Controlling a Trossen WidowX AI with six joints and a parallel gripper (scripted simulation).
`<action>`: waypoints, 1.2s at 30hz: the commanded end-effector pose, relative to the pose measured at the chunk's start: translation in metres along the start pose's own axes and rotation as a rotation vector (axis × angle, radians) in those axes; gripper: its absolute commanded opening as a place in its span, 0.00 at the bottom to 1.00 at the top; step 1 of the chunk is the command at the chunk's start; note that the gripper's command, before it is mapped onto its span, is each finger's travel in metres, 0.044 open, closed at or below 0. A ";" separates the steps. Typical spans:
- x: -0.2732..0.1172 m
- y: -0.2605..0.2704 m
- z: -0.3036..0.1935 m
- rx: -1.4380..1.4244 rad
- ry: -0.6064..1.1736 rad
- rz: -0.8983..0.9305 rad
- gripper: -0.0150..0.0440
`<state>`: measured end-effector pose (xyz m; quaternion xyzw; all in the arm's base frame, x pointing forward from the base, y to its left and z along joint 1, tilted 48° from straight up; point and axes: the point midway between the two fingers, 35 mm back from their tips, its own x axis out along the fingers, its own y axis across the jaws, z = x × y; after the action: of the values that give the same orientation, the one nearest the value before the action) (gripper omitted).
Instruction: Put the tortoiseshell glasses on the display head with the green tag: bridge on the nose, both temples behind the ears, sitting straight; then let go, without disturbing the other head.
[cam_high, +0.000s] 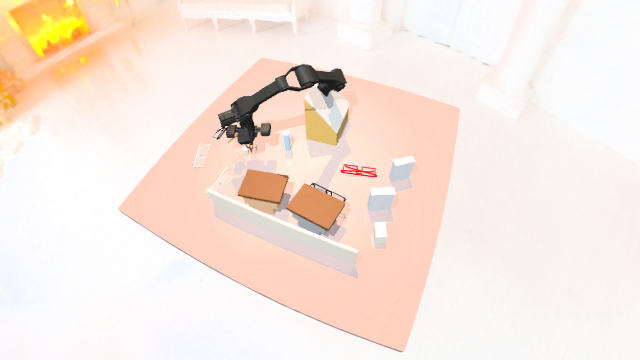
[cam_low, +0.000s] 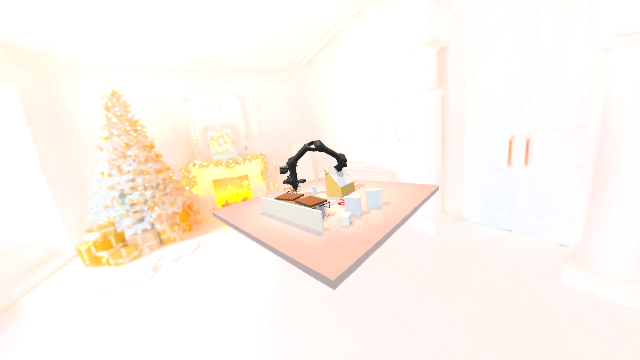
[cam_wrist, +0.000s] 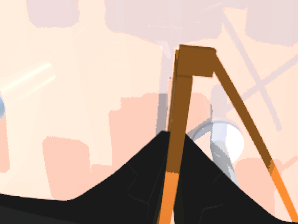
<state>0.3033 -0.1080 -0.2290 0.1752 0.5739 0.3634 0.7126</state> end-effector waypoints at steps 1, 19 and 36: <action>0.010 0.003 -0.004 0.012 0.000 0.009 0.25; 0.010 0.010 0.004 0.012 0.000 0.009 0.25; 0.010 0.020 0.014 0.012 0.000 0.010 0.25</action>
<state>0.3112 -0.0902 -0.2219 0.1790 0.5744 0.3618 0.7121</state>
